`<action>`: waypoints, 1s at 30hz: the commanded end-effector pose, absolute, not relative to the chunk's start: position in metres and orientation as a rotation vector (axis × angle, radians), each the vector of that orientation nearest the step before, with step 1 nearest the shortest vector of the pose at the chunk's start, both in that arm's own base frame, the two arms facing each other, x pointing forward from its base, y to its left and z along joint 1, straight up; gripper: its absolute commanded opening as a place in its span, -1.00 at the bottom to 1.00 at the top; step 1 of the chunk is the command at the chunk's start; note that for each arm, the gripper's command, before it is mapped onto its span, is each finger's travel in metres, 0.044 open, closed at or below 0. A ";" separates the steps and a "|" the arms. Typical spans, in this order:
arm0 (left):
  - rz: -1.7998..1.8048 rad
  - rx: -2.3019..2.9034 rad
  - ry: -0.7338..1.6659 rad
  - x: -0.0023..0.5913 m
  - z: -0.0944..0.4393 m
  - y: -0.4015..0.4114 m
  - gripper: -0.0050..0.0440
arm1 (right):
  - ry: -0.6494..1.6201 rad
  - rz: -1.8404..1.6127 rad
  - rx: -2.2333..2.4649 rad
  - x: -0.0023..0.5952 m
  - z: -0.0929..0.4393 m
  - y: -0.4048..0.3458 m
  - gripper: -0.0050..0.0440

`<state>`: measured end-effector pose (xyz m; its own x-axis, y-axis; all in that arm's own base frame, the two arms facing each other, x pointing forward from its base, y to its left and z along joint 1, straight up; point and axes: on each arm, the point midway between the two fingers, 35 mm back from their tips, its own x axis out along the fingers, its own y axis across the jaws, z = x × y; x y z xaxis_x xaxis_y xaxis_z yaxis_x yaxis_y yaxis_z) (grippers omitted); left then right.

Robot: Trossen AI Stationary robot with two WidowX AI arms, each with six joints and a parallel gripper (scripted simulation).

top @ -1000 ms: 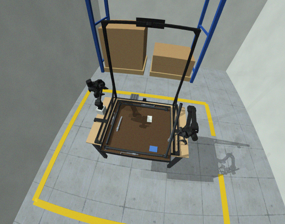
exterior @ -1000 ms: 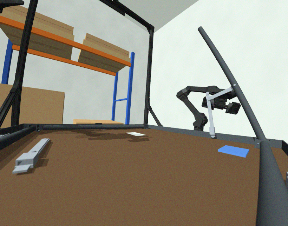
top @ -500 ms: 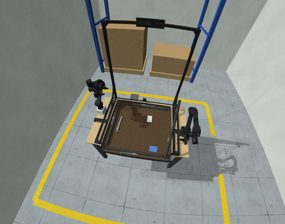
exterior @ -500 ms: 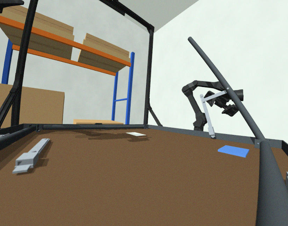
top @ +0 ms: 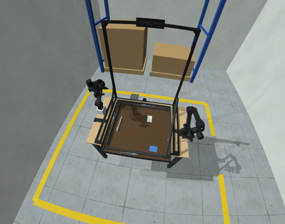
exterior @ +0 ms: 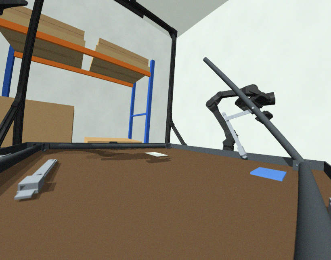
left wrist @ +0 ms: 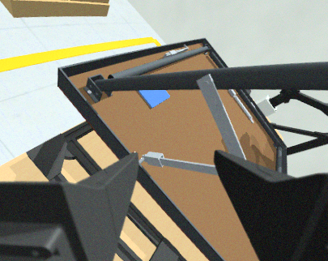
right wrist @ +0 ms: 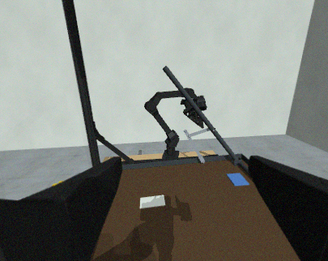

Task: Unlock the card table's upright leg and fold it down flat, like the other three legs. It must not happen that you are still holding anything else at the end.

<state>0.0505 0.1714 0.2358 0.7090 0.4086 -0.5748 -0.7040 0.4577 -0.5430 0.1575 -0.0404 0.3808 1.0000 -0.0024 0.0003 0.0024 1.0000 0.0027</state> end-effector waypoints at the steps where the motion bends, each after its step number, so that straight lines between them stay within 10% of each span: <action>1: 0.728 -0.851 0.396 0.045 0.242 0.170 0.39 | 0.000 0.000 0.000 0.158 0.381 -0.040 0.84; 8: 0.697 -0.855 0.388 0.035 0.261 0.200 0.84 | 0.000 0.000 0.000 0.158 0.381 -0.040 0.84; 30: 0.630 -0.865 0.371 0.014 0.283 0.274 0.84 | 0.000 0.000 0.000 0.158 0.381 -0.040 0.84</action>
